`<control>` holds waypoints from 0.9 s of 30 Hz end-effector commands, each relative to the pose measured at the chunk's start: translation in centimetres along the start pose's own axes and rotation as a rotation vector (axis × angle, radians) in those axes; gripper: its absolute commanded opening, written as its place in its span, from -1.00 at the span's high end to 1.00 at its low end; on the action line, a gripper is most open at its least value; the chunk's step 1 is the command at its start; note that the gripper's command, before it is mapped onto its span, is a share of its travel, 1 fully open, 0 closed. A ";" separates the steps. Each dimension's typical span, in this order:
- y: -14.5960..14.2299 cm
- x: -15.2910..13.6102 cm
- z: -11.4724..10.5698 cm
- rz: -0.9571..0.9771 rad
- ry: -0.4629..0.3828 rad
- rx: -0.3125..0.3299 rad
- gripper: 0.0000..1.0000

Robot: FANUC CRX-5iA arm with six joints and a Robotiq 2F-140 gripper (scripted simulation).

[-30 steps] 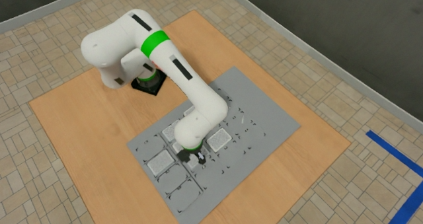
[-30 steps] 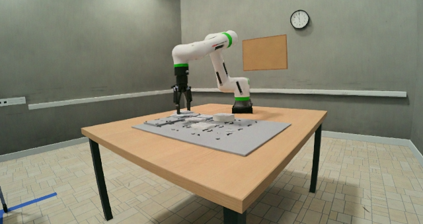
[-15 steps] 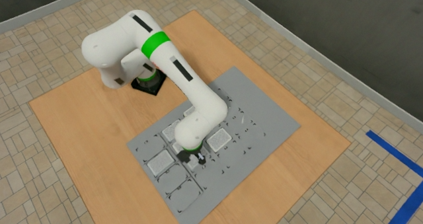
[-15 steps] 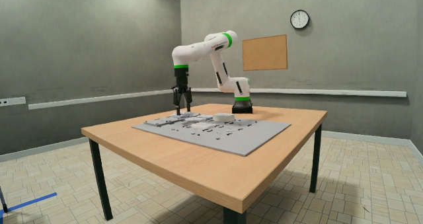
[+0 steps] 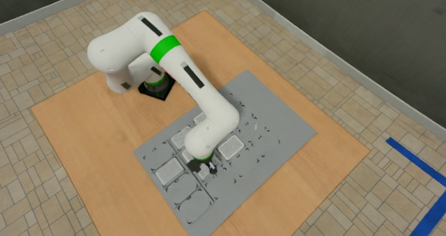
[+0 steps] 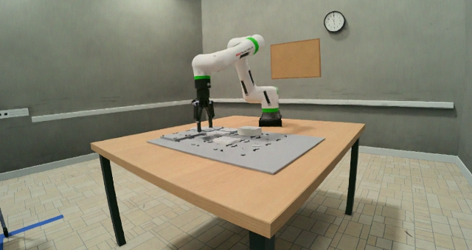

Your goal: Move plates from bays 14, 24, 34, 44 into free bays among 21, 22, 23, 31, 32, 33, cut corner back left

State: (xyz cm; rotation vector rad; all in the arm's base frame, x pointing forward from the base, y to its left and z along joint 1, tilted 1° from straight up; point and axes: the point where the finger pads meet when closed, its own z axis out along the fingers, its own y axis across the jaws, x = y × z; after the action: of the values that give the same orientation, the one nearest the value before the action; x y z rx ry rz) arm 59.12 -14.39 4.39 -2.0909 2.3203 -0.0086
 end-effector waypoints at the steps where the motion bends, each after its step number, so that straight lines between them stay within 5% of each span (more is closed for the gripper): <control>1: -0.1 0.0 0.2 0.000 0.001 0.002 0.80; 27: -0.1 0.0 2.7 0.000 0.000 0.002 0.80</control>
State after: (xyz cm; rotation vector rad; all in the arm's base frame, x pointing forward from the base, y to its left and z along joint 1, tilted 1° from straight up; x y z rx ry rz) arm 59.17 -14.40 1.61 -2.0909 2.3203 -0.0087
